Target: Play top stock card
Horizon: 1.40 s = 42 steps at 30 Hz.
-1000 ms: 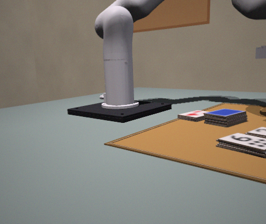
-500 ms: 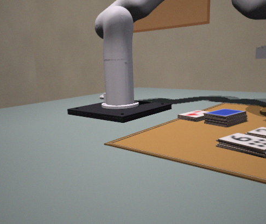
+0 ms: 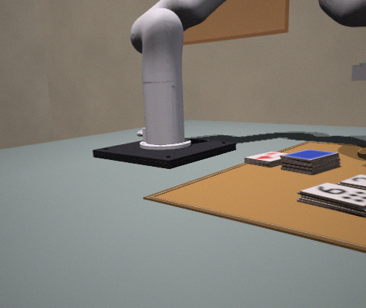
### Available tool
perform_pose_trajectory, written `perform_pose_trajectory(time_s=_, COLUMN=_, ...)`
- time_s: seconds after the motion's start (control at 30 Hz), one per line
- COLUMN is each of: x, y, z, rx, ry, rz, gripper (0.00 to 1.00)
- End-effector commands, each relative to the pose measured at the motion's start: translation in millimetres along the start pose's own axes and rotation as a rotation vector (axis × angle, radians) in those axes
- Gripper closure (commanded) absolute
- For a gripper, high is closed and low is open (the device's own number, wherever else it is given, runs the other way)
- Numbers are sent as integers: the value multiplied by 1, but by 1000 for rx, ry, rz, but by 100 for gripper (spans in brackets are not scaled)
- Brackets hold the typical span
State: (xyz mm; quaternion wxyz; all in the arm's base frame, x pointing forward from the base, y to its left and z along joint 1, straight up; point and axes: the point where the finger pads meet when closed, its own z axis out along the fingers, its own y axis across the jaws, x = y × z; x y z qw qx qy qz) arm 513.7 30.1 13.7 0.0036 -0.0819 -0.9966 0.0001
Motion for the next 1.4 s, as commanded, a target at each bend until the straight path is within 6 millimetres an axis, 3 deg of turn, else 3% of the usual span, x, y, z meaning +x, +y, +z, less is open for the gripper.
perform_pose_trajectory(time_s=0.0, x=-1, y=0, z=-2, rx=-1, ry=-4, rz=0, gripper=13)
perform_pose_trajectory(time_s=0.3, x=-1, y=0, z=-12, rx=-1, ry=-4, rz=0, gripper=13)
perform_pose_trajectory(time_s=0.7, x=-1, y=0, z=-66, rx=-1, ry=-4, rz=0, gripper=13)
perform_pose_trajectory(time_s=0.77, x=-1, y=0, z=-66, rx=-1, ry=-4, rz=0, gripper=13)
perform_pose_trajectory(time_s=1.0, x=-1, y=0, z=-94, rx=-1, ry=-4, rz=0, gripper=13)
perform_pose_trajectory(time_s=1.33, x=-1, y=0, z=-102, rx=-1, ry=-4, rz=0, gripper=13)
perform_pose_trajectory(time_s=1.37, x=-1, y=0, z=-102, rx=-1, ry=-4, rz=0, gripper=0)
